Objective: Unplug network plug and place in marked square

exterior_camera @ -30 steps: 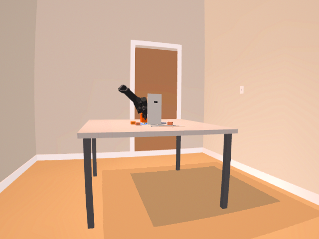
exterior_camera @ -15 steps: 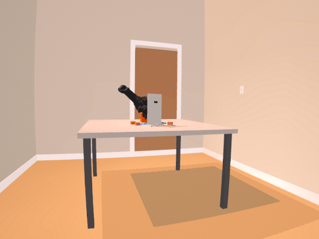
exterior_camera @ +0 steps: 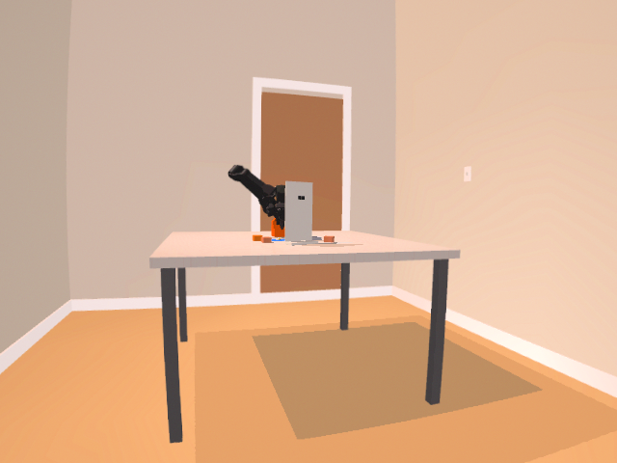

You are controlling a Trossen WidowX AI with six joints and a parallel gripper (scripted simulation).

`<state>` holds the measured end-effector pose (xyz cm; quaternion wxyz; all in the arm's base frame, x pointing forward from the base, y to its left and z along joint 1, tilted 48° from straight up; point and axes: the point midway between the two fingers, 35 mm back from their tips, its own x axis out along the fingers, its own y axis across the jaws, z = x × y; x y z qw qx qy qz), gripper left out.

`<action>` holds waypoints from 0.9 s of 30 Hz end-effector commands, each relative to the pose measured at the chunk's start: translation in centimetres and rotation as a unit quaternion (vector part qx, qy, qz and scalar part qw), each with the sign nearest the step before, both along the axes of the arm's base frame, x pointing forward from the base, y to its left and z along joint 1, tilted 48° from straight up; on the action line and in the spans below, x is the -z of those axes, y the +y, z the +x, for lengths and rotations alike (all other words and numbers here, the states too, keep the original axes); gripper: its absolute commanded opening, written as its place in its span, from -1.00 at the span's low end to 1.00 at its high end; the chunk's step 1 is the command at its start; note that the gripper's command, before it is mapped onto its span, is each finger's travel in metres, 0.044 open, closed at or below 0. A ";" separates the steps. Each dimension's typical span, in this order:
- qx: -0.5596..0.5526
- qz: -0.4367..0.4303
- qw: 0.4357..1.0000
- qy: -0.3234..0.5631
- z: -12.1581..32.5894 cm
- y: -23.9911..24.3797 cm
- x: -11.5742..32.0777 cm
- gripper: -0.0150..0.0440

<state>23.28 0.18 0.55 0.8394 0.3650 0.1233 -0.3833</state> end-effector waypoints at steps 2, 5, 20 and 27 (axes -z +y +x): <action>0.003 0.001 1.000 -0.004 0.0 0.2 -0.3 0.04; 0.003 0.001 1.000 -0.003 -0.1 0.4 -0.5 0.04; 0.003 -0.001 1.000 -0.004 -0.3 1.1 -1.2 0.04; 0.003 -0.002 1.000 -0.005 -0.5 1.5 -1.6 0.04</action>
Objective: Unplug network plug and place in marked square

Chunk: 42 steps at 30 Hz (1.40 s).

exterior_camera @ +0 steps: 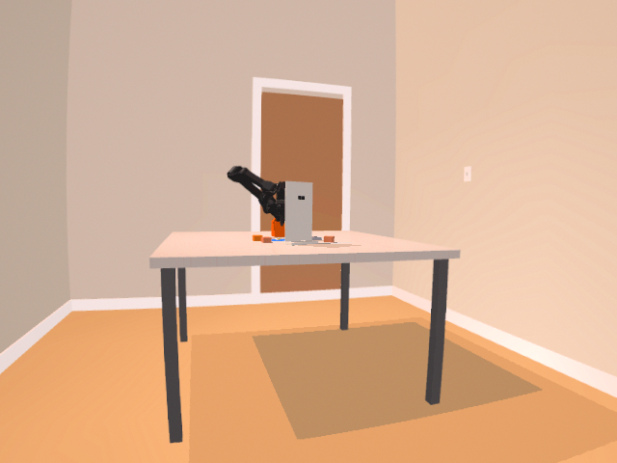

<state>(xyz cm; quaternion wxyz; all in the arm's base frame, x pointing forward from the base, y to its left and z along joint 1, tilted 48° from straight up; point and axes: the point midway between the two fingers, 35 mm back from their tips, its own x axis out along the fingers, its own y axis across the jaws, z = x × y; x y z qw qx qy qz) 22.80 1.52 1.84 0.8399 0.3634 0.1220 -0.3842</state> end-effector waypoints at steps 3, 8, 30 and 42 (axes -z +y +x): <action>0.002 0.000 1.000 -0.005 -0.1 0.3 -0.5 0.04; 0.001 -0.001 1.000 -0.006 -0.2 0.5 -0.8 0.04; -0.002 -0.007 1.000 -0.012 -0.9 1.3 -2.5 0.04; -0.005 -0.010 1.000 -0.011 -1.2 1.6 -3.0 0.04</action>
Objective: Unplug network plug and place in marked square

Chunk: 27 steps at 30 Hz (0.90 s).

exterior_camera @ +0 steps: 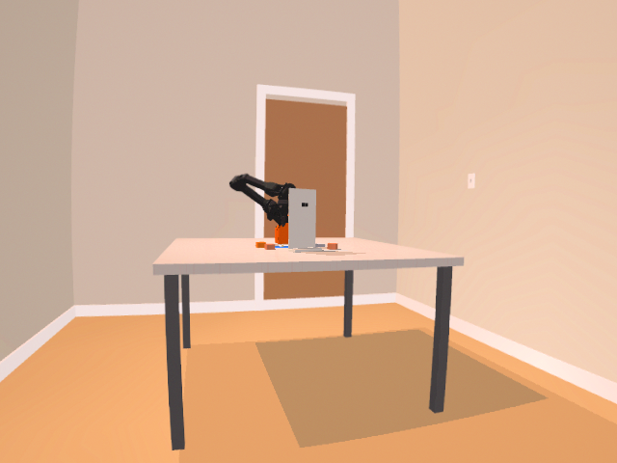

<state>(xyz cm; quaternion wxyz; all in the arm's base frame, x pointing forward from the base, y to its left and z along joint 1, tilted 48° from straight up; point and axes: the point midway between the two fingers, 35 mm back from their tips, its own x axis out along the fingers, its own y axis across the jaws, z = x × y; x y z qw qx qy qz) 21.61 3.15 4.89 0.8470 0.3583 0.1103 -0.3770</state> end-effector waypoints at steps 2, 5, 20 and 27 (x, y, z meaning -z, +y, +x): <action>0.000 0.001 1.000 0.001 0.0 0.3 -0.1 0.04; -0.001 0.003 1.000 0.003 0.0 1.0 -0.5 0.04; -0.001 0.008 1.000 0.007 -0.5 4.1 -3.0 0.04; -0.001 0.006 1.000 0.005 -0.9 5.4 -4.5 0.04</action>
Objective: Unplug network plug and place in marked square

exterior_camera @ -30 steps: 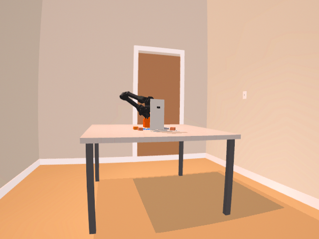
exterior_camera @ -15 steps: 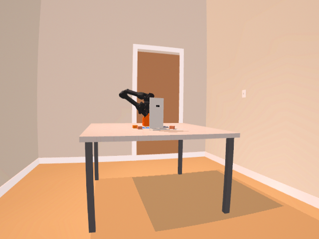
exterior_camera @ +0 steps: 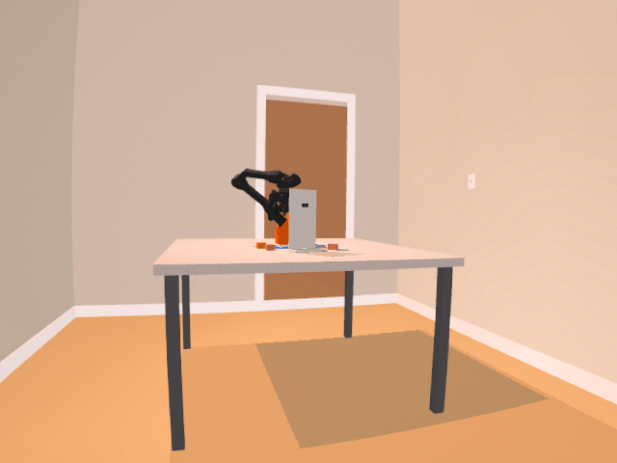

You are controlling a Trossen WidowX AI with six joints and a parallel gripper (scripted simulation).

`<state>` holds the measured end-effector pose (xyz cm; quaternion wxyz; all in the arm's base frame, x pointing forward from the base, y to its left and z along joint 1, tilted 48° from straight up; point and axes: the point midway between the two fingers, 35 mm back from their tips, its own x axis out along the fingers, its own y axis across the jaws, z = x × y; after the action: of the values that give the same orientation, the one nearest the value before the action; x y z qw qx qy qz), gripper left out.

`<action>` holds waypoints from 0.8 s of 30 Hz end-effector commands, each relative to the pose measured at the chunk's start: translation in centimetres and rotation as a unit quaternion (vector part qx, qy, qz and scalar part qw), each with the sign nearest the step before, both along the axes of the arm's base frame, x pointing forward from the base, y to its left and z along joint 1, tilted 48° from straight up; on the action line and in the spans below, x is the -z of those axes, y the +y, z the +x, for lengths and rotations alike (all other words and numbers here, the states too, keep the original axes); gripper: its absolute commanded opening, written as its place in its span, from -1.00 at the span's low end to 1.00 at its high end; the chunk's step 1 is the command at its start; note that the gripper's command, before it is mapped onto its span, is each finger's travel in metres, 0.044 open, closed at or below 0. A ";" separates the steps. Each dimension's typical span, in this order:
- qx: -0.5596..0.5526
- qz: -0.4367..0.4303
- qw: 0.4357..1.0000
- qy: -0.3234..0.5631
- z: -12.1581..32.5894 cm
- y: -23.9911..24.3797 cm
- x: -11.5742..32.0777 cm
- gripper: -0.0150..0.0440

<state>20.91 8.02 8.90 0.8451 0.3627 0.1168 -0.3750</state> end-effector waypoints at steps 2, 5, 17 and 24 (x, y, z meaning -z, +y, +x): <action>0.002 -0.002 1.000 0.001 -0.4 0.9 -0.9 0.04; 0.002 -0.003 1.000 -0.001 -0.6 1.4 -1.6 0.04; 0.002 -0.007 1.000 -0.009 -1.3 2.7 -3.5 0.30; 0.002 -0.007 1.000 -0.009 -1.3 2.7 -3.5 0.93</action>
<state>19.69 10.76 12.50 0.8493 0.3598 0.1050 -0.3718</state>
